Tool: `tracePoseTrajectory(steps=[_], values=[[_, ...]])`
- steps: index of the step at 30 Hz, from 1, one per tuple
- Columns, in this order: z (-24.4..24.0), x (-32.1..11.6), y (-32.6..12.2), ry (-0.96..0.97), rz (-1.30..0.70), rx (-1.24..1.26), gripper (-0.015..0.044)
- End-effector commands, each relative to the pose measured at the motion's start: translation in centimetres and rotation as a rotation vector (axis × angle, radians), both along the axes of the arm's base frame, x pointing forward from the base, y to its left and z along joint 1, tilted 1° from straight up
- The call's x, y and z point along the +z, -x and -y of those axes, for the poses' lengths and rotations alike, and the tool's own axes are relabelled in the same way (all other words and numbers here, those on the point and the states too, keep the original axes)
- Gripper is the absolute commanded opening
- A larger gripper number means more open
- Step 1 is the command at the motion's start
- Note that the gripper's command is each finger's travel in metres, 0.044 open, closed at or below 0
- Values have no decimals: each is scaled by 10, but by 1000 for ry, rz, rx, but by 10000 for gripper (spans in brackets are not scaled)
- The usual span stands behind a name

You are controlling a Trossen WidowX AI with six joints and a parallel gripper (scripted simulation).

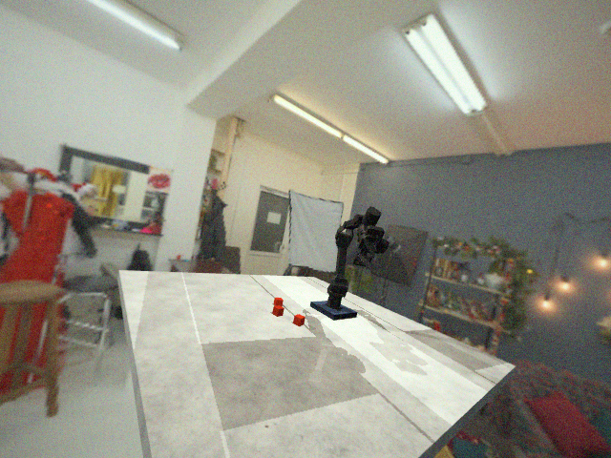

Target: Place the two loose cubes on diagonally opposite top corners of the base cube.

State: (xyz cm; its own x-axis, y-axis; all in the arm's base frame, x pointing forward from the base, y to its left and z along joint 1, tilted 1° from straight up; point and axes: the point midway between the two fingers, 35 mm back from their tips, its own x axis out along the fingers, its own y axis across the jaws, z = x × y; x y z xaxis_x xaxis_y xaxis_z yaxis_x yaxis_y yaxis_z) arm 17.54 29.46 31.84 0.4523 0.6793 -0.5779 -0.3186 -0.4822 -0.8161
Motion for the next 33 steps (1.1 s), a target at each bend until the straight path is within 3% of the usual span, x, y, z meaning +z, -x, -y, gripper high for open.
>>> tracePoseTrajectory(steps=[1,17,33], values=[[17,-17,-27,61,-31,-82,265],[132,-80,-118,275,-233,-469,265],[271,-134,-139,388,-538,-825,265]])
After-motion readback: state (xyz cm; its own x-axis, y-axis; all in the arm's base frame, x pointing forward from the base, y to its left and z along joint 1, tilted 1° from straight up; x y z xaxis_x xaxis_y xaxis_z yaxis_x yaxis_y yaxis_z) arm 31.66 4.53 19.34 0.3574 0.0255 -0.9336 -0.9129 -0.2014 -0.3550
